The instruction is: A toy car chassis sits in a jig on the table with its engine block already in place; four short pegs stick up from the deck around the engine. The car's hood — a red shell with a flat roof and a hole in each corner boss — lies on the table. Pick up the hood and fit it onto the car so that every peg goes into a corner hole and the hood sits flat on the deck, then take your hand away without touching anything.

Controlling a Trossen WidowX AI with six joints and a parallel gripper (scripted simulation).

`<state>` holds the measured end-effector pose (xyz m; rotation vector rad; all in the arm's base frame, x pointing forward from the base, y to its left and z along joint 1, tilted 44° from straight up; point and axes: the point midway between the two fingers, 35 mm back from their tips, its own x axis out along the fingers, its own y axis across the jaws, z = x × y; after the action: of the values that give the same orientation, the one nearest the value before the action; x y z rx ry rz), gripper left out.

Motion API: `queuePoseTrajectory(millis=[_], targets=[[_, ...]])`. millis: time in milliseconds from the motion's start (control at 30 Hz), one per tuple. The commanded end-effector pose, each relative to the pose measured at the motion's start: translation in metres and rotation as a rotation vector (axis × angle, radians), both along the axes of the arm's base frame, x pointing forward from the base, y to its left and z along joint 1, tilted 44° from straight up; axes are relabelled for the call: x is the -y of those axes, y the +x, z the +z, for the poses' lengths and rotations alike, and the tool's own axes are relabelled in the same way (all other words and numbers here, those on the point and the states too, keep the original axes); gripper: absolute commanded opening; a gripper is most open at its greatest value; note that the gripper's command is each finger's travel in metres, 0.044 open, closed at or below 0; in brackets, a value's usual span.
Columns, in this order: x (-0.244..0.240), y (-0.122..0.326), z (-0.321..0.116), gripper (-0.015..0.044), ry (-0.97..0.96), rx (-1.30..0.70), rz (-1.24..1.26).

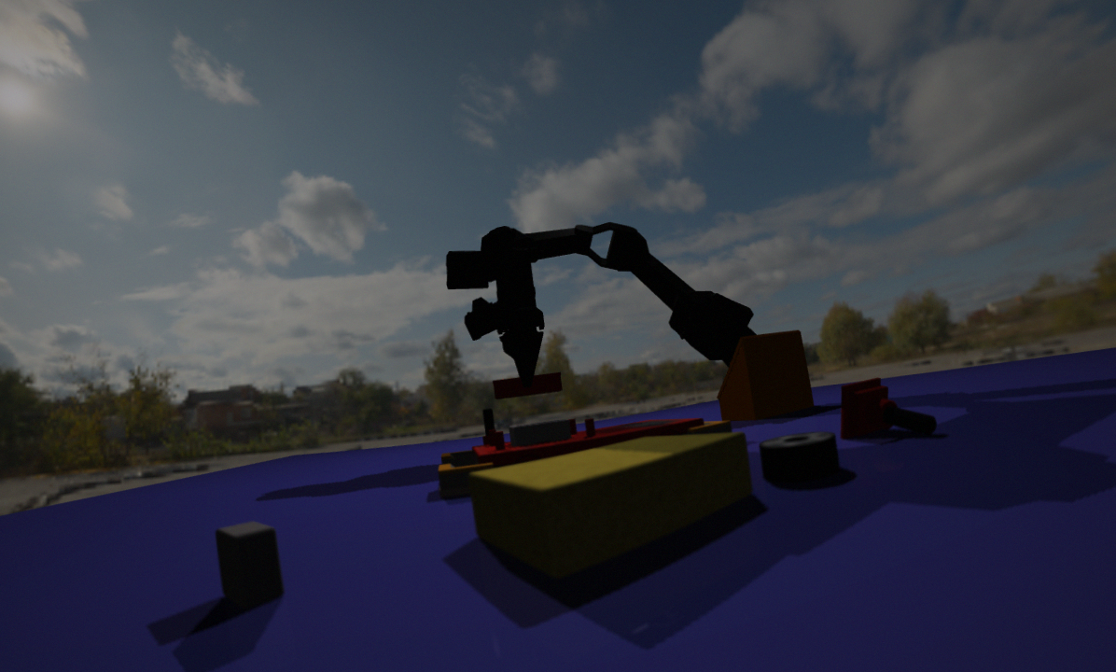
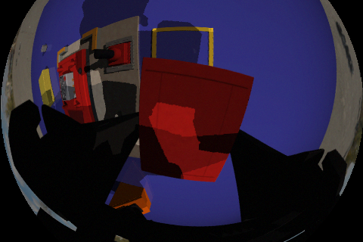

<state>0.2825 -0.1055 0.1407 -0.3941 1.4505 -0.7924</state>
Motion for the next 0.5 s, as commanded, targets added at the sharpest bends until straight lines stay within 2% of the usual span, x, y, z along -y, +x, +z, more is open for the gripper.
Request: queuePoseTrajectory(millis=[0, 200, 467], targets=[[-0.009, 0.001, 0.01, 0.0, 0.003, 0.006, -0.004], [-0.014, 0.002, 0.015, 0.0, 0.003, 0.005, -0.004], [-0.036, 0.021, -0.008, 0.0, 0.015, -0.012, 0.025]])
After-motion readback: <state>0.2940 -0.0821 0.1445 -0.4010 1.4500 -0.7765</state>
